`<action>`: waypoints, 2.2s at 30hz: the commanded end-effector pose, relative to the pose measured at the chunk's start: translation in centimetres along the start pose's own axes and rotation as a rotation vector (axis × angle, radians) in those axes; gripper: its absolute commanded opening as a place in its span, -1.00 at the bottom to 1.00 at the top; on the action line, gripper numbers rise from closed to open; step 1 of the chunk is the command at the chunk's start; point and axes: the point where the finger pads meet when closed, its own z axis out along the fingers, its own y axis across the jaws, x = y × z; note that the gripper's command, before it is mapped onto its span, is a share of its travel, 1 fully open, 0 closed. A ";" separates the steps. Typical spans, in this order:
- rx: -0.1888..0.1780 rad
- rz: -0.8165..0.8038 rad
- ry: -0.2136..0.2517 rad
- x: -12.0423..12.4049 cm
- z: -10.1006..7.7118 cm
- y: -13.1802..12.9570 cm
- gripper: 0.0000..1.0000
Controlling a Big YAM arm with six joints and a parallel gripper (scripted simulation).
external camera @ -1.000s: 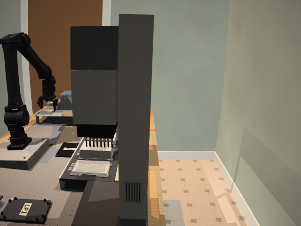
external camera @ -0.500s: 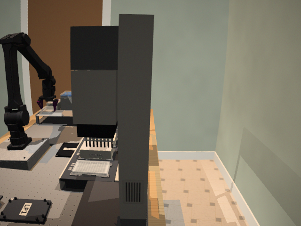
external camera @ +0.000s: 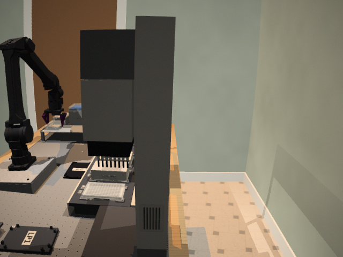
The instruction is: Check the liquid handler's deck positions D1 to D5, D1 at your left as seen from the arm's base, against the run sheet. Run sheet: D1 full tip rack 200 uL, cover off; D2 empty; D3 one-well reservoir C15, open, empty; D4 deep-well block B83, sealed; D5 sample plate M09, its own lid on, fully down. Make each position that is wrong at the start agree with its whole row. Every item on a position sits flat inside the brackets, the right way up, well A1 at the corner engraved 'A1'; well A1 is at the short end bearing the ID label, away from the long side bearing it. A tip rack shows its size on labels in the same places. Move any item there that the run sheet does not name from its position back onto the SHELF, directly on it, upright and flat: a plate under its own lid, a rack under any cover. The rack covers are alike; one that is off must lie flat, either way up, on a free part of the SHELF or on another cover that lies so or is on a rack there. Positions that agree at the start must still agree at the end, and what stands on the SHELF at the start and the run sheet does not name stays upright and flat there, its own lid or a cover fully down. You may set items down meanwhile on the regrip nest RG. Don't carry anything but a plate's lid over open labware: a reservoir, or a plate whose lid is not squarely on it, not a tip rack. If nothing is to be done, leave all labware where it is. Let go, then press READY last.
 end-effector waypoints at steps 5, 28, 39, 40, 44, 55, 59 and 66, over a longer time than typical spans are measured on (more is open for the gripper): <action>0.003 -0.005 -0.019 -0.7 -0.2 0.7 1.00; 0.003 -0.005 -0.019 -0.7 -0.2 0.7 1.00; 0.003 -0.005 -0.019 -0.7 -0.2 0.7 1.00; 0.003 -0.005 -0.019 -0.7 -0.2 0.7 1.00; 0.003 -0.005 -0.019 -0.7 -0.2 0.7 1.00; 0.003 -0.005 -0.019 -0.7 -0.2 0.7 1.00; 0.003 -0.005 -0.019 -0.7 -0.2 0.7 1.00; 0.003 -0.005 -0.019 -0.7 -0.2 0.7 1.00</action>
